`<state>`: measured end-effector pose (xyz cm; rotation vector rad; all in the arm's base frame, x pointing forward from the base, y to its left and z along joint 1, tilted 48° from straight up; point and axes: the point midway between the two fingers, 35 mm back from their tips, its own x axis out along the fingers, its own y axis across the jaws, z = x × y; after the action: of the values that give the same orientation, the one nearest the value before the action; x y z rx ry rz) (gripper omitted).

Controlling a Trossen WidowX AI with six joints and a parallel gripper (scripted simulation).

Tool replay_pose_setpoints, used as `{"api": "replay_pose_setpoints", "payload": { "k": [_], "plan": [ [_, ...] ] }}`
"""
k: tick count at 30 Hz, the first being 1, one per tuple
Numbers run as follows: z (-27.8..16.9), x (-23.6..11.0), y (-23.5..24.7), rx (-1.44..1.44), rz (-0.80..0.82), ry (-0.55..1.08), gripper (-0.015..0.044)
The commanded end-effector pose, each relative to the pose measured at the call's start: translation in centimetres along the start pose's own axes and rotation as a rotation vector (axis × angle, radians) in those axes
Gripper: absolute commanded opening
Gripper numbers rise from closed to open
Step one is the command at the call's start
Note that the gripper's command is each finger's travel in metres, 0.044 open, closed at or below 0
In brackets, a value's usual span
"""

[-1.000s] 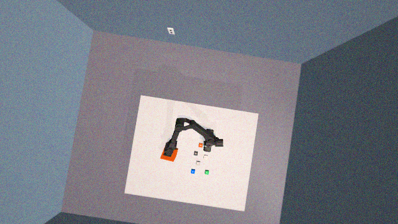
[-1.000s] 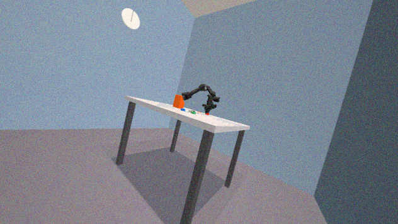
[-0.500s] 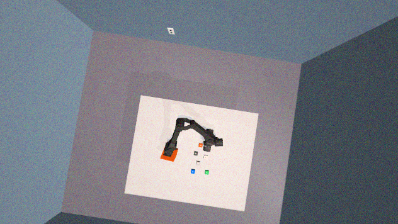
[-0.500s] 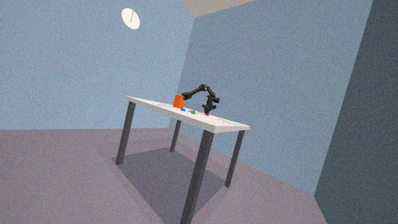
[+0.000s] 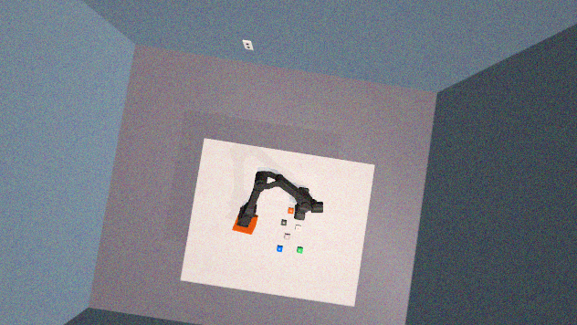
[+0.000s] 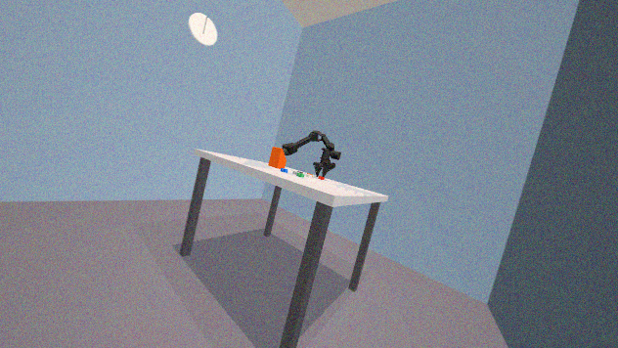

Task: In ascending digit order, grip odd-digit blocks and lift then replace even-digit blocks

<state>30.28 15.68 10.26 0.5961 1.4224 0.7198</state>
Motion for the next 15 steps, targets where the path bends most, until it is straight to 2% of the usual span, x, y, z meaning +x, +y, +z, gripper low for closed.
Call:
{"api": "replay_pose_setpoints", "payload": {
  "k": [1, 6, 8, 12, 15],
  "plan": [
    [0.3, -2.9, -0.1, -0.003, -0.003, -0.016, 0.04],
    [0.3, -3.2, -0.1, -0.003, -0.003, -0.016, 0.04],
    [0.4, -4.2, -0.1, -0.003, -0.006, -0.016, 0.0348],
    [0.3, -10.2, -0.2, -0.002, -0.009, -0.015, 0.0243],
    [0.2, -11.2, -0.1, -0.001, -0.007, -0.015, 0.0164]
  ]
}}
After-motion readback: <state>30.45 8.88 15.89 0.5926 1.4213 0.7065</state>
